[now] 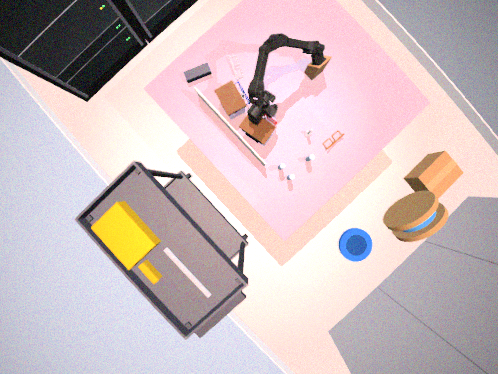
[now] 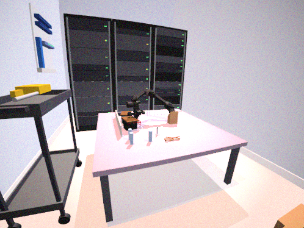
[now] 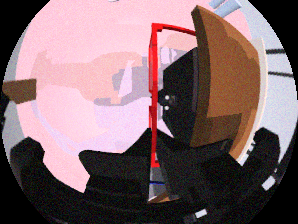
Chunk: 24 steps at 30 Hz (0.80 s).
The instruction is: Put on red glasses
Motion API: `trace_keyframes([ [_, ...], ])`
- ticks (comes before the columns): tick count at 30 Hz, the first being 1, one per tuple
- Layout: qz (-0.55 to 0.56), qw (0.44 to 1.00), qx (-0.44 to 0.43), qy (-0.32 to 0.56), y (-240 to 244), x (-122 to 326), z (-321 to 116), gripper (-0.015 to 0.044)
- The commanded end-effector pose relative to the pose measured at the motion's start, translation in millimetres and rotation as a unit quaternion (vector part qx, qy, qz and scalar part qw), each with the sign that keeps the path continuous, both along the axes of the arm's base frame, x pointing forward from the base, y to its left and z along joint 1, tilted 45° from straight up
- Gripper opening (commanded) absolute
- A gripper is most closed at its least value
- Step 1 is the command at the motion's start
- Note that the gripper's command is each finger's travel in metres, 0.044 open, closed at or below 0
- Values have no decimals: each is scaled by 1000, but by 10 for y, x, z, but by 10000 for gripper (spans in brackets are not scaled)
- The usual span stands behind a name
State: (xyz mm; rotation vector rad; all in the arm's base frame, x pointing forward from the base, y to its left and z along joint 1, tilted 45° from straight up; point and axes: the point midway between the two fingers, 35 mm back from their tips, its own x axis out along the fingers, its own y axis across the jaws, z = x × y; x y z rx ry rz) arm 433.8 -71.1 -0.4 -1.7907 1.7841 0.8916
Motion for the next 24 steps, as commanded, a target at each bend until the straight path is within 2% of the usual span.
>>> trace_keyframes([
  [1,2,1000,-2,3,-6,-9,-9,0],
  [12,2,1000,-2,3,-6,-9,-9,0],
  [16,0,1000,0,0,0,0,0,105],
  [24,0,1000,0,0,0,0,0,107],
])
